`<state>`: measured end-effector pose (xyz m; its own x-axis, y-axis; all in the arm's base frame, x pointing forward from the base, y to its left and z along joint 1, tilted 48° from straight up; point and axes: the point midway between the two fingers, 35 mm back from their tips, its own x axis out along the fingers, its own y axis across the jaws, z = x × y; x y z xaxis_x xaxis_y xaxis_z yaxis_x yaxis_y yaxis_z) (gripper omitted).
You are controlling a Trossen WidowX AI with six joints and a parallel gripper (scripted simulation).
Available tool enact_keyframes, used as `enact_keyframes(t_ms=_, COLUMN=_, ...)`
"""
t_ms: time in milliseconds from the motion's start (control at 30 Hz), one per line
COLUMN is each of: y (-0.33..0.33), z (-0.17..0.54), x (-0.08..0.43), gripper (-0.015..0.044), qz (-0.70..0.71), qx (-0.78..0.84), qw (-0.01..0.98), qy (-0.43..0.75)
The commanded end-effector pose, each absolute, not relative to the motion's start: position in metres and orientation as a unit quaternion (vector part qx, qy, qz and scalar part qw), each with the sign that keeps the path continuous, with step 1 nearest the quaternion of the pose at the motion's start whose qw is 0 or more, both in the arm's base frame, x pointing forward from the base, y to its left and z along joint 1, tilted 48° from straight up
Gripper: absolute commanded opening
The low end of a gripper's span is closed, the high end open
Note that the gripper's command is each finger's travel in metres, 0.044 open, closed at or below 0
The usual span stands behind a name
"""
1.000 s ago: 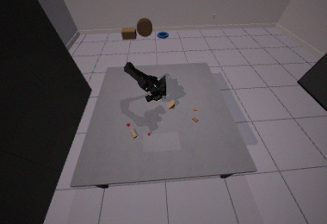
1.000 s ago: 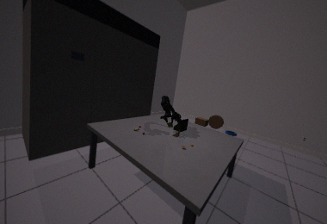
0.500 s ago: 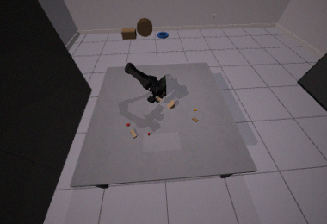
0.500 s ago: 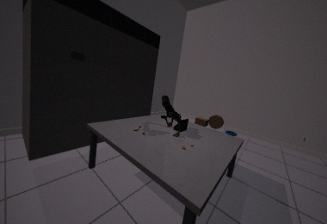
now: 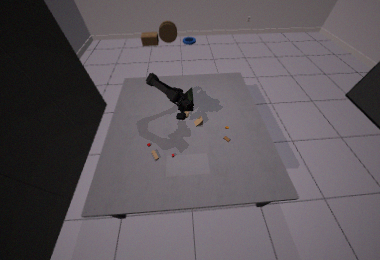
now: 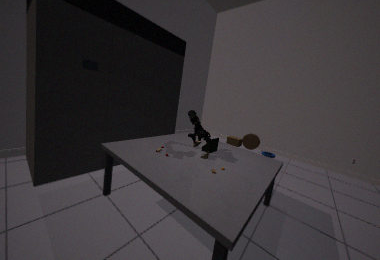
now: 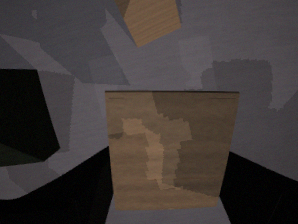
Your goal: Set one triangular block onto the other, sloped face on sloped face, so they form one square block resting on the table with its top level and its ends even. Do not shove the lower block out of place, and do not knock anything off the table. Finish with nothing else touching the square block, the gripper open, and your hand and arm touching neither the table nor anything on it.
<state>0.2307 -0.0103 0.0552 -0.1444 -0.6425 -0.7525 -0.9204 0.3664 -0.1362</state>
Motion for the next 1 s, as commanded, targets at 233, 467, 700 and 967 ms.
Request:
enact_keyframes(t_ms=233, y=-0.005, z=0.057, x=0.236, gripper=0.0, qz=0.288, qx=-0.615, qw=0.245, qy=0.692)
enact_keyframes(t_ms=467, y=-0.004, z=0.057, x=0.238, gripper=0.0, qz=0.311, qx=-0.629, qw=0.212, qy=0.68)
enact_keyframes(t_ms=700, y=0.01, z=0.057, x=0.245, gripper=0.0, qz=0.312, qx=-0.629, qw=0.213, qy=0.679)
enact_keyframes(t_ms=967, y=0.045, z=0.056, x=0.257, gripper=0.0, qz=0.313, qx=-0.629, qw=0.214, qy=0.679)
